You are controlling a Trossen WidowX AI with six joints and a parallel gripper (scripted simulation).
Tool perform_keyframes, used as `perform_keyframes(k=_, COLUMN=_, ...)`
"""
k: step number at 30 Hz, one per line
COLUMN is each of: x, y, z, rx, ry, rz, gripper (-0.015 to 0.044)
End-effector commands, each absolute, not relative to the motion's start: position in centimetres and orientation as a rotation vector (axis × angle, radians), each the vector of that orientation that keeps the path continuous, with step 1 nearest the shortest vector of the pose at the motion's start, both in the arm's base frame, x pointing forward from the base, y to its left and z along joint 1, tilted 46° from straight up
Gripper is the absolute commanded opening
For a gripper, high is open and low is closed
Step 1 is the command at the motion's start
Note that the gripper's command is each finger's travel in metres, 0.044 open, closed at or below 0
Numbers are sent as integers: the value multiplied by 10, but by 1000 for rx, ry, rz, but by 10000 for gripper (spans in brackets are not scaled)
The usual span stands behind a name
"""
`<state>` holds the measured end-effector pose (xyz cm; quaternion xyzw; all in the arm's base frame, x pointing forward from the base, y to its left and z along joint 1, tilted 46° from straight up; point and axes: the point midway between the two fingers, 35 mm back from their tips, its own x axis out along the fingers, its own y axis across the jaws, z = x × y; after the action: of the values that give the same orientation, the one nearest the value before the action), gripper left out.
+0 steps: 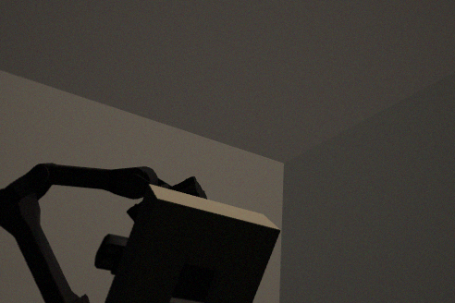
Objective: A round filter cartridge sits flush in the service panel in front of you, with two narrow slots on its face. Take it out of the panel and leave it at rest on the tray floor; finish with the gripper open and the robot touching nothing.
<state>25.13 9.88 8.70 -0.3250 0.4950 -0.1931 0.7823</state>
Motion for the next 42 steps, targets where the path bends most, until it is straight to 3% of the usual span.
perform_keyframes(k=1, x=255, y=92, z=82, rx=-710, ry=1068, rz=-418, gripper=305)
perform_keyframes(k=12, x=260, y=83, z=74, rx=-711, ry=1066, rz=-421, gripper=305)
perform_keyframes(k=14, x=259, y=86, z=76, rx=-703, ry=1067, rz=-420, gripper=252)
perform_keyframes(k=25, x=259, y=86, z=76, rx=-703, ry=1067, rz=-420, gripper=179)
perform_keyframes(k=32, x=265, y=91, z=81, rx=-703, ry=1067, rz=-420, gripper=0)
perform_keyframes(k=42, x=270, y=112, z=99, rx=-701, ry=1068, rz=-415, gripper=0)
